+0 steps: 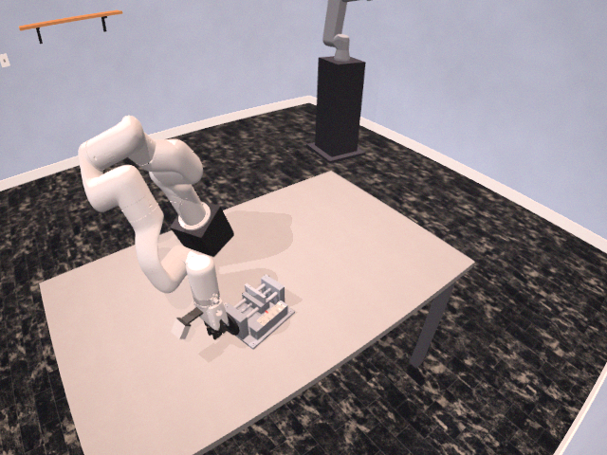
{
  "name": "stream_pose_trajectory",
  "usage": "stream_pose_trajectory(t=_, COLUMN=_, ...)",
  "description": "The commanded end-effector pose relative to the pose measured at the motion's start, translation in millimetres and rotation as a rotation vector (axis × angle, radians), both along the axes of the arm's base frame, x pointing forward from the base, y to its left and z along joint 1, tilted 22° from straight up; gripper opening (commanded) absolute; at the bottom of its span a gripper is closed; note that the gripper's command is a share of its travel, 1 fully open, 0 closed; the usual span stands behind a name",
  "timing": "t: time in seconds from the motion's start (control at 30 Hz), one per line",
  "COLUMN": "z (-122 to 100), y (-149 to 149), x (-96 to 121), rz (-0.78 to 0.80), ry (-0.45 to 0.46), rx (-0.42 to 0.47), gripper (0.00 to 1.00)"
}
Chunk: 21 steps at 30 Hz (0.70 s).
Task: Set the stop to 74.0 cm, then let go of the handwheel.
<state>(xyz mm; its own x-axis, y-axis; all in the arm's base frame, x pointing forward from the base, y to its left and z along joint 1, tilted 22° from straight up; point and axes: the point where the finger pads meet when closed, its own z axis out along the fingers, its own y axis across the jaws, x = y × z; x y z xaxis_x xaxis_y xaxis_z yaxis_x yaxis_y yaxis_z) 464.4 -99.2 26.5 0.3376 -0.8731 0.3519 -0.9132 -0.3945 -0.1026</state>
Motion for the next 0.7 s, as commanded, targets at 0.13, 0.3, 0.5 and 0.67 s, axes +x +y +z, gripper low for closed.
stream_pose_trajectory(t=0.13, z=10.0, y=0.4, x=-8.8, rz=0.001, ry=-0.001, rx=0.000, gripper=0.06)
stream_pose_trajectory(t=0.3, z=16.6, y=1.8, x=-12.3, rz=0.001, ry=-0.001, rx=0.000, gripper=0.06)
stream_pose_trajectory(t=0.5, z=21.4, y=3.1, x=-13.7, rz=0.001, ry=-0.001, rx=0.000, gripper=0.06)
stream_pose_trajectory(t=0.67, z=26.8, y=5.0, x=-14.5, rz=0.001, ry=-0.001, rx=0.000, gripper=0.06)
